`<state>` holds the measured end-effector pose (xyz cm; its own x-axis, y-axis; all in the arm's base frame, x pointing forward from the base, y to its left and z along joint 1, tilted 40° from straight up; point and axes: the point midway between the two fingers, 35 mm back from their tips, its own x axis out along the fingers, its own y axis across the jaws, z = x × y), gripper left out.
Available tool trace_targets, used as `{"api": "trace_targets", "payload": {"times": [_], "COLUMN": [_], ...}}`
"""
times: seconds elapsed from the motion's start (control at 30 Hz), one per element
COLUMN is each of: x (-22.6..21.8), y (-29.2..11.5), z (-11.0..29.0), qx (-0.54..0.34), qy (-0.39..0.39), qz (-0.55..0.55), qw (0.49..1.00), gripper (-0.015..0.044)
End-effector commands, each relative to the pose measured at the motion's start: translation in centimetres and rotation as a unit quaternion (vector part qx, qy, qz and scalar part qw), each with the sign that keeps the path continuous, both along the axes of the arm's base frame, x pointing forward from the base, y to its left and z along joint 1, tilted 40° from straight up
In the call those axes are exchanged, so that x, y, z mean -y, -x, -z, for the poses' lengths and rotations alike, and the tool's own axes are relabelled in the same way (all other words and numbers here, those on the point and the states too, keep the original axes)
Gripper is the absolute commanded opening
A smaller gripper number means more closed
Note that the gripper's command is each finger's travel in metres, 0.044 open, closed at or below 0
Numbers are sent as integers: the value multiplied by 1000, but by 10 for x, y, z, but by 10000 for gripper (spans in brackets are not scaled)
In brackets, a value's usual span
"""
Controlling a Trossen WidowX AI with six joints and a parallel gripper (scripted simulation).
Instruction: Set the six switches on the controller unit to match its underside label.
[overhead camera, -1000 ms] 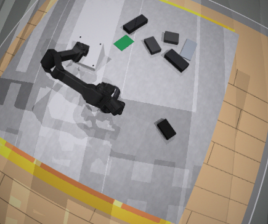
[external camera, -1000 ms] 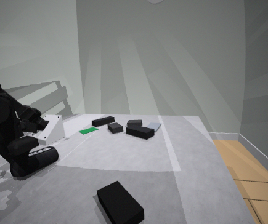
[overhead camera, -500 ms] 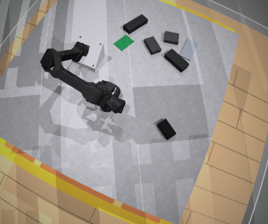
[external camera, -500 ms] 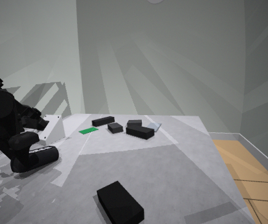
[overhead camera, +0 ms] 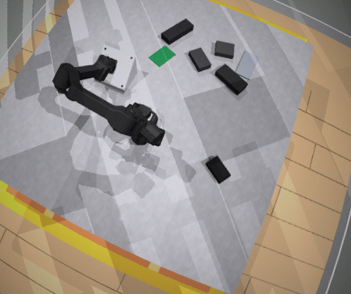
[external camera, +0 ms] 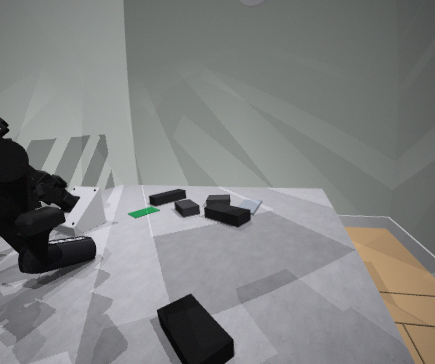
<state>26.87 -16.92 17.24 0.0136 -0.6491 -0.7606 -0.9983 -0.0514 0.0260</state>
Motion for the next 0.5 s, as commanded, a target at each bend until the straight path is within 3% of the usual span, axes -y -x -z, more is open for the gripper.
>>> {"api": "trace_targets", "payload": {"times": [0.0, 0.47], "x": [-4, -15], "y": [-1, 0], "z": [-2, -5], "qx": [3, 3], "qy": [0, -1], "qz": [0, 0], "qw": [1000, 1000], "gripper": [335, 335]}}
